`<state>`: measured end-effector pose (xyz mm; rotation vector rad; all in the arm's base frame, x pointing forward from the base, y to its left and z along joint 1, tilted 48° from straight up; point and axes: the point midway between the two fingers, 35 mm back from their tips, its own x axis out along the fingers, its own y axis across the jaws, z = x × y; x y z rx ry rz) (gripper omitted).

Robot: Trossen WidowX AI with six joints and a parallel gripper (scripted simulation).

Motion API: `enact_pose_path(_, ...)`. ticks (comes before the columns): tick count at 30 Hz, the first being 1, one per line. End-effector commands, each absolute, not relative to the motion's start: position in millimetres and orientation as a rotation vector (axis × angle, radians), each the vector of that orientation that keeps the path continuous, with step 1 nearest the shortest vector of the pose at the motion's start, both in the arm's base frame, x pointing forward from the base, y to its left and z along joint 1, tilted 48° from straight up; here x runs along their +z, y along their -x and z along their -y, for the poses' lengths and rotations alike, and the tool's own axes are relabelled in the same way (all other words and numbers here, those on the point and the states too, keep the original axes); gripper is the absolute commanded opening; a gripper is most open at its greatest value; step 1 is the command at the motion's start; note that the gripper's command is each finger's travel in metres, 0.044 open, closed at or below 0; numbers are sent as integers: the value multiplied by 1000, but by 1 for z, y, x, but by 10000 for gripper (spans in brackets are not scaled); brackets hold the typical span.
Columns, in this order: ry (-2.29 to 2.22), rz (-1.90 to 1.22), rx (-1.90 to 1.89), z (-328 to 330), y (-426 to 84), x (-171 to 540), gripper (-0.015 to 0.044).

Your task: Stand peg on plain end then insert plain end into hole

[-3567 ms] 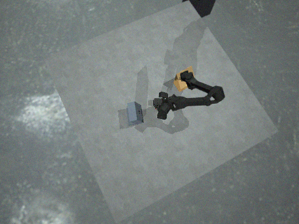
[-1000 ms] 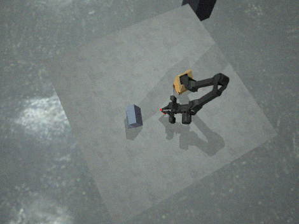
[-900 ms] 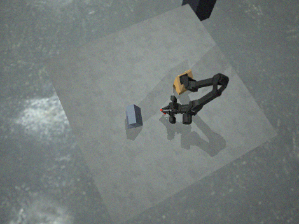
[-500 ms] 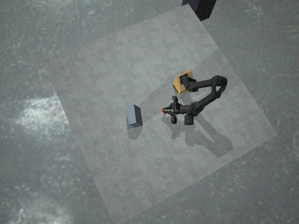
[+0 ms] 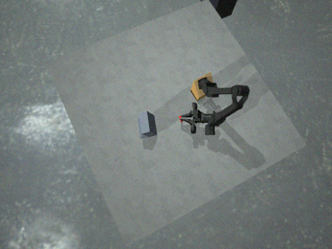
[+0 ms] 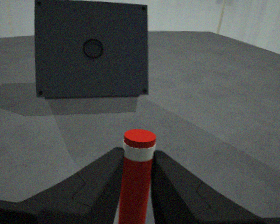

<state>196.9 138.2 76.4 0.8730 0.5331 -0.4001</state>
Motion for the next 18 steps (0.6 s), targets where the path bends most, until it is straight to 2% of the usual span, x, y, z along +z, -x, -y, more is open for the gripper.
enact_pose_path(1,-870,-503,-411,-140,-196,78,49)
enact_pose_path(18,-866,-494,-413,-142,-192,80,49)
